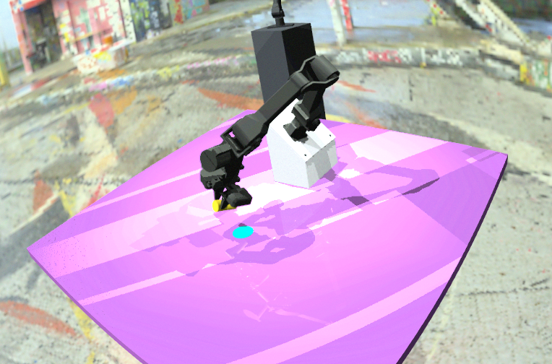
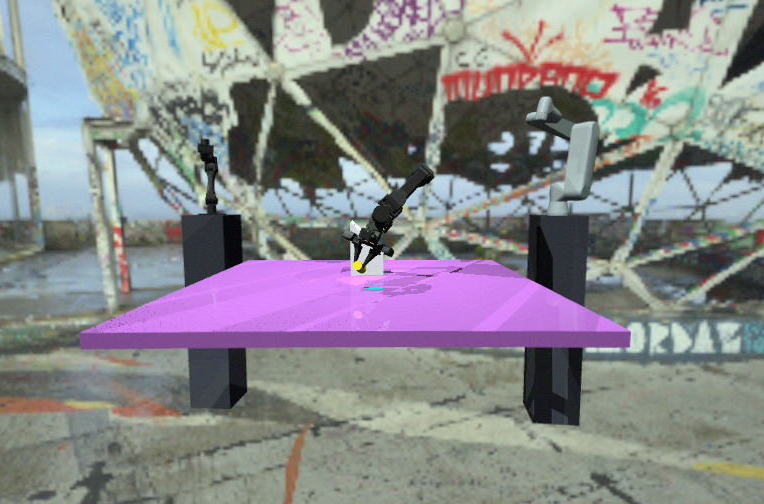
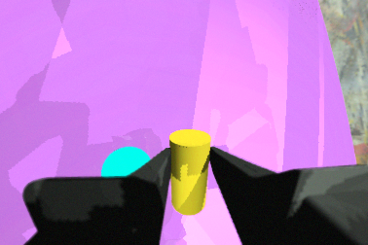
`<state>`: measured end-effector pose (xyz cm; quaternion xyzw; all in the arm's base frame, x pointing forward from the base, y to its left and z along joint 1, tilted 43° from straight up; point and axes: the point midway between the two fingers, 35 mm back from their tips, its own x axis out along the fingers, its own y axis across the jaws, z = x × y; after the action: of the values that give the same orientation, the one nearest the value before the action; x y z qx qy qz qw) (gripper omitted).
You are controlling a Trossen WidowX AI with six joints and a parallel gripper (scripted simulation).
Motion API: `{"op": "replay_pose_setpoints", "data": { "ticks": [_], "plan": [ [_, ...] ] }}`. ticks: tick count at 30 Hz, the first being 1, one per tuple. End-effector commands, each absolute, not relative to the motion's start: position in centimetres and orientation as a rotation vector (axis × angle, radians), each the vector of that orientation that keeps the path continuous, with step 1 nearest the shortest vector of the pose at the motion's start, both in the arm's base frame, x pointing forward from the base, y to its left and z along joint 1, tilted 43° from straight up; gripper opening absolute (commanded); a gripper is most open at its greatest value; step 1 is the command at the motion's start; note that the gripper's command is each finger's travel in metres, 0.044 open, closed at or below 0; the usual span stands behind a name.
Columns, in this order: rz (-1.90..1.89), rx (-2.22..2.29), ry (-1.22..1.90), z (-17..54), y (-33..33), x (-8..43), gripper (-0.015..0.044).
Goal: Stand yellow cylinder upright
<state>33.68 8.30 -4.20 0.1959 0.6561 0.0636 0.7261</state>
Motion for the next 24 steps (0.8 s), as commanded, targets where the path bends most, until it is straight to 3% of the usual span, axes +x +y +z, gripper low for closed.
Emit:
{"op": "replay_pose_setpoints", "data": {
  "ticks": [1,24],
  "plan": [
    [0.117,0.422,1.42,-4.4,8.19,33.84,0.0105],
    [0.044,0.382,1.292,-5.24,8.52,34.15,0.0105]
  ]
}}
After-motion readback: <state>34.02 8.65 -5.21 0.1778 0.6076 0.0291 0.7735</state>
